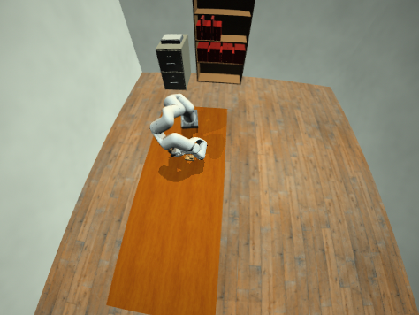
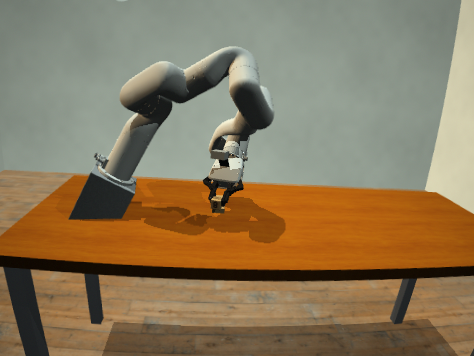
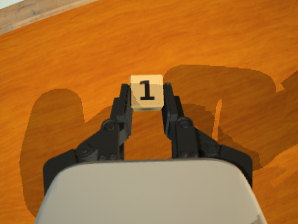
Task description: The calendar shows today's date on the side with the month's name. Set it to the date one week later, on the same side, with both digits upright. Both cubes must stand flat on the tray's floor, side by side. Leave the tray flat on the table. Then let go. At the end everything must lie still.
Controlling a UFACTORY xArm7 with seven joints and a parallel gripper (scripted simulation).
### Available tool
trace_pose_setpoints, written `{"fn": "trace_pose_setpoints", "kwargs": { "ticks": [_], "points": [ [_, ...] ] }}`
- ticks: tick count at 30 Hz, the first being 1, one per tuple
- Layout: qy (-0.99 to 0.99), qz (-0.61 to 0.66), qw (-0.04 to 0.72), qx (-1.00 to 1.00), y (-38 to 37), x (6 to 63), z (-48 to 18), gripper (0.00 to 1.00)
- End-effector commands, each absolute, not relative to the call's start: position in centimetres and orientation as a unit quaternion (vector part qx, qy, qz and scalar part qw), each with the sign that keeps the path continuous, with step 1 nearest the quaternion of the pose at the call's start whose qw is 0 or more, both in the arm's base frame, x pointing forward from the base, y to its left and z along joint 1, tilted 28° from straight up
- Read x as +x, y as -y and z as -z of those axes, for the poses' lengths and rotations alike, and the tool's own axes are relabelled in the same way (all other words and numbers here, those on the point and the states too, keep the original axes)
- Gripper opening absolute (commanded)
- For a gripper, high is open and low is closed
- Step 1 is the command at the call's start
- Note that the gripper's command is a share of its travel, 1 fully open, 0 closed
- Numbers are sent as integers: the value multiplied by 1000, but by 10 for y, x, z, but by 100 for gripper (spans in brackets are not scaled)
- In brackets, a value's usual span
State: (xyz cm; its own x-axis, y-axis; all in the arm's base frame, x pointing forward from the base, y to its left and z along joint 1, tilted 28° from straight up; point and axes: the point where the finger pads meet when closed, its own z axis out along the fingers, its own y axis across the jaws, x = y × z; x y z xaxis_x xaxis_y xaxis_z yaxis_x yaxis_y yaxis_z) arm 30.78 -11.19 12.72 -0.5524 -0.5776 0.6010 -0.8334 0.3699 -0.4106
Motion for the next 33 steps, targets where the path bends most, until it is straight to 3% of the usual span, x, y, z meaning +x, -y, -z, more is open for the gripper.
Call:
{"fn": "trace_pose_setpoints", "kwargs": {
  "ticks": [1,11,21,33],
  "points": [
    [807,-353,181,437,112,308,-128,27],
    [815,-339,162,442,112,308,-128,27],
    [825,-294,77,477,114,307,-130,27],
    [825,-287,70,482,115,304,-129,27]
  ]
}}
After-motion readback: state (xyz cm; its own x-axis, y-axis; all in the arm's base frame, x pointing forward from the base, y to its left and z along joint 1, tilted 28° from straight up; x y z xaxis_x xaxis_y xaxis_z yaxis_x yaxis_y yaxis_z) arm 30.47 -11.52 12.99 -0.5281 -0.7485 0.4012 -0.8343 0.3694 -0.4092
